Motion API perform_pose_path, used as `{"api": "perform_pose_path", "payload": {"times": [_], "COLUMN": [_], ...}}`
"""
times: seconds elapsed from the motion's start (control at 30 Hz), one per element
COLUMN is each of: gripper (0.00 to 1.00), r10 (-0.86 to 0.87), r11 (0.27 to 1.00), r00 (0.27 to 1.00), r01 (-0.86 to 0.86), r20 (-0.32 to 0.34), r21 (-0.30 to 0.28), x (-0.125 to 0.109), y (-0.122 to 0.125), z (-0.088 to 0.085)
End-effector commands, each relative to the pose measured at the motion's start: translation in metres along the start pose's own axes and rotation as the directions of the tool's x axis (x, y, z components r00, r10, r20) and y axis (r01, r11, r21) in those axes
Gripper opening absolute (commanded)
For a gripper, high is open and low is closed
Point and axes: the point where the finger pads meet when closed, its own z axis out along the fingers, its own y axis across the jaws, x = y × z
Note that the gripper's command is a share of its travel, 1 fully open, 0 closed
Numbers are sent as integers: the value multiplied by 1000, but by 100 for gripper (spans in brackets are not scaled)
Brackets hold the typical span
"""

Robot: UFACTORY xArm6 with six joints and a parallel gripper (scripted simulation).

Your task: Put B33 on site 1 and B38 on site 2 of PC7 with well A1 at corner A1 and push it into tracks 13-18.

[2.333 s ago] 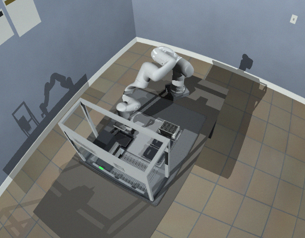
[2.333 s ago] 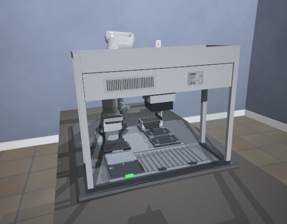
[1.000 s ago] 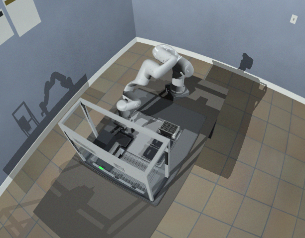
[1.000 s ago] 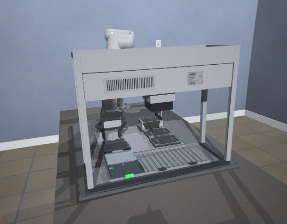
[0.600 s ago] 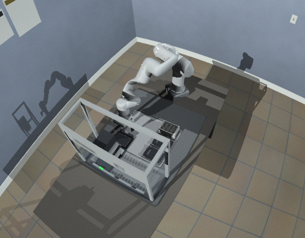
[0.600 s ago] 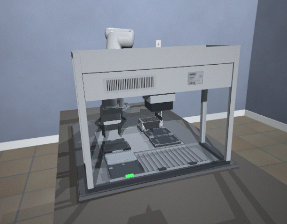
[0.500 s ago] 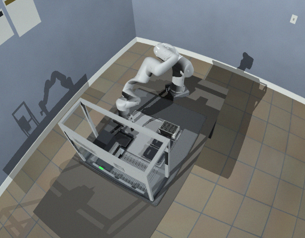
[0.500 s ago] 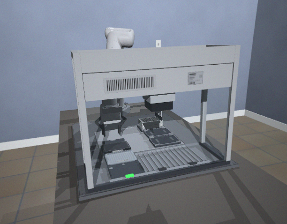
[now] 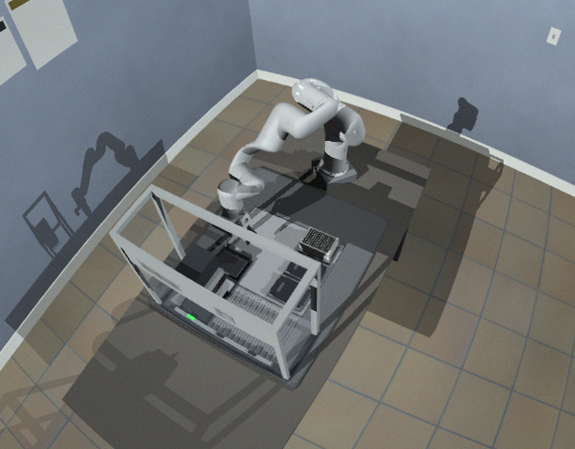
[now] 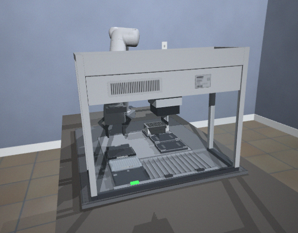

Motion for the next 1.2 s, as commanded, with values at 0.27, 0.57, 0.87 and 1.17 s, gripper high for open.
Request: {"api": "perform_pose_path", "payload": {"times": [0.27, 0.57, 0.87, 1.17], "gripper": [82, 82, 82, 82], "r10": [0, 0, 0, 0], "r11": [1000, 1000, 1000, 1000], "r00": [1000, 1000, 1000, 1000], "r01": [0, 0, 0, 0], "r20": [-5, -5, -6, -6], "r21": [-2, -2, -2, -2], "x": [2, 2, 2, 2], "y": [0, 0, 0, 0], "z": [-23, -35, -50, -61]}}
